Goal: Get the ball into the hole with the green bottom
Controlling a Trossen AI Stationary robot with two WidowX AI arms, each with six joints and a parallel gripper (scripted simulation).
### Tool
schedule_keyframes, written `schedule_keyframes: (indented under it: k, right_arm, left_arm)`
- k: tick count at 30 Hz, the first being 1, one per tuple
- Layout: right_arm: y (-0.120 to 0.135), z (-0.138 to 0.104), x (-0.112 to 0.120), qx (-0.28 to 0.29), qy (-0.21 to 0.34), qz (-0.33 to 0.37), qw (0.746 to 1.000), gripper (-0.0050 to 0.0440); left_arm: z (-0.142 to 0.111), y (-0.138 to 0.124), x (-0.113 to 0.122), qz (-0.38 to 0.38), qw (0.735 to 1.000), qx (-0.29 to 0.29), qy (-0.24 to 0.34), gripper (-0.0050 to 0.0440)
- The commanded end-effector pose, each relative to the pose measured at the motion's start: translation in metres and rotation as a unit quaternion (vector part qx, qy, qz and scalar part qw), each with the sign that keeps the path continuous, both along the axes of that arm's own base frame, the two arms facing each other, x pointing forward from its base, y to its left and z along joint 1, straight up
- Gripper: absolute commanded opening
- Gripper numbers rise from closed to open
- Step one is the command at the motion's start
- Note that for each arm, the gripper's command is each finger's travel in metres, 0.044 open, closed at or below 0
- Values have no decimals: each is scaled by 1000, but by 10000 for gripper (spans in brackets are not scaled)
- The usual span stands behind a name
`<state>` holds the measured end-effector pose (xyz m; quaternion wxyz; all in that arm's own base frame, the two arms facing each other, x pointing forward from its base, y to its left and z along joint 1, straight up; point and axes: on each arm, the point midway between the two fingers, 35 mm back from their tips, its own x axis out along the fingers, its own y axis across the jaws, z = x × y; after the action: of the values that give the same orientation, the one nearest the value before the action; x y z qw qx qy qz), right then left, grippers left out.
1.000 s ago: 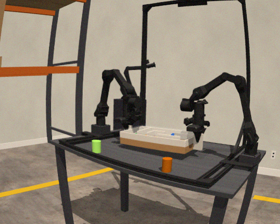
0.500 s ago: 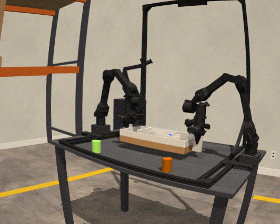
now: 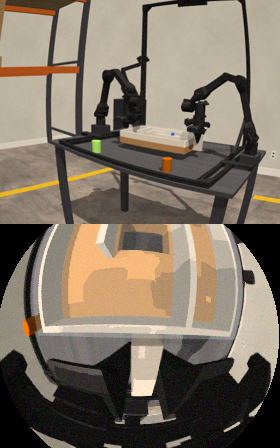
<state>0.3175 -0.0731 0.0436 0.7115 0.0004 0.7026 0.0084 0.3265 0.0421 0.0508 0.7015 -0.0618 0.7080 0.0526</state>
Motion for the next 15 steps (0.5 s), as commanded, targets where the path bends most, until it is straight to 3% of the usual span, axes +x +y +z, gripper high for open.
schedule_keyframes:
  k: [1,15]
  right_arm:
    - [0,-3,-2,14,-2,0,1000,20]
    - [2,-9,-3,-13,-14,-1,1000,20]
  left_arm:
    - [3,1,1,0,1000,-14,1,20]
    - [9,-1,3,-1,1000,11,17,20]
